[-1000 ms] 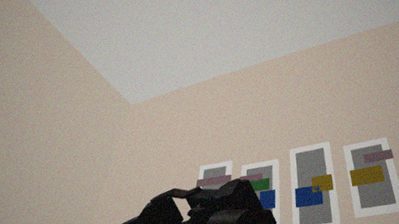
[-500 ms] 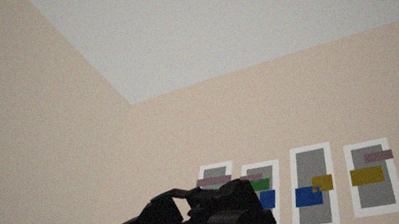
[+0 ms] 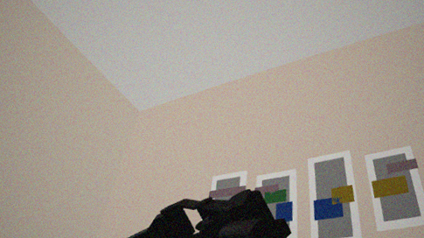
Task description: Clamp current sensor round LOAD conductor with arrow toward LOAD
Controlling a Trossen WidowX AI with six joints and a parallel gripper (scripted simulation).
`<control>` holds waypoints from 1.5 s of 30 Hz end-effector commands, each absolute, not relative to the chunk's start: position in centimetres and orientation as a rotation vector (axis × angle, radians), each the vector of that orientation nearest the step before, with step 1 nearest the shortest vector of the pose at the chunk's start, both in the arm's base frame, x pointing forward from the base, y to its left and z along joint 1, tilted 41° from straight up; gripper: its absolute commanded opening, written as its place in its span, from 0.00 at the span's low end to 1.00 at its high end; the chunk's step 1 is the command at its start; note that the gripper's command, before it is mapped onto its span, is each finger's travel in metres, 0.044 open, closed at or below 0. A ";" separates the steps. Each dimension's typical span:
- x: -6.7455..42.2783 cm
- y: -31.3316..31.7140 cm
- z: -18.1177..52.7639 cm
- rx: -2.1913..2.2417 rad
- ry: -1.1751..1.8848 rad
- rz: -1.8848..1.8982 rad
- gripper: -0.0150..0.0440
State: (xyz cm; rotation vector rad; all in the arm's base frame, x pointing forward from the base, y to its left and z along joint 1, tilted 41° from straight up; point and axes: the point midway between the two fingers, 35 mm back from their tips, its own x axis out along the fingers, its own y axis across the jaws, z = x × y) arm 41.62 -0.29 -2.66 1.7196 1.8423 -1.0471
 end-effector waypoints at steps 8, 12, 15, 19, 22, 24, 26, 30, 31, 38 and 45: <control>41.6 -0.3 -2.7 1.677 1.898 -1.066 0.25; 41.5 -0.3 -2.7 1.652 1.933 -1.080 0.25; 41.5 -0.3 -2.7 1.652 1.933 -1.080 0.25; 41.5 -0.3 -2.7 1.652 1.933 -1.080 0.25; 41.5 -0.3 -2.7 1.652 1.933 -1.080 0.25; 41.5 -0.3 -2.7 1.652 1.933 -1.080 0.25; 41.5 -0.3 -2.7 1.652 1.933 -1.080 0.25; 41.5 -0.3 -2.7 1.652 1.933 -1.080 0.25; 41.5 -0.2 -2.7 1.652 1.933 -1.080 0.25; 41.5 -0.1 -2.8 1.652 1.933 -1.080 0.25; 41.5 -0.2 -2.7 1.658 1.933 -1.083 0.43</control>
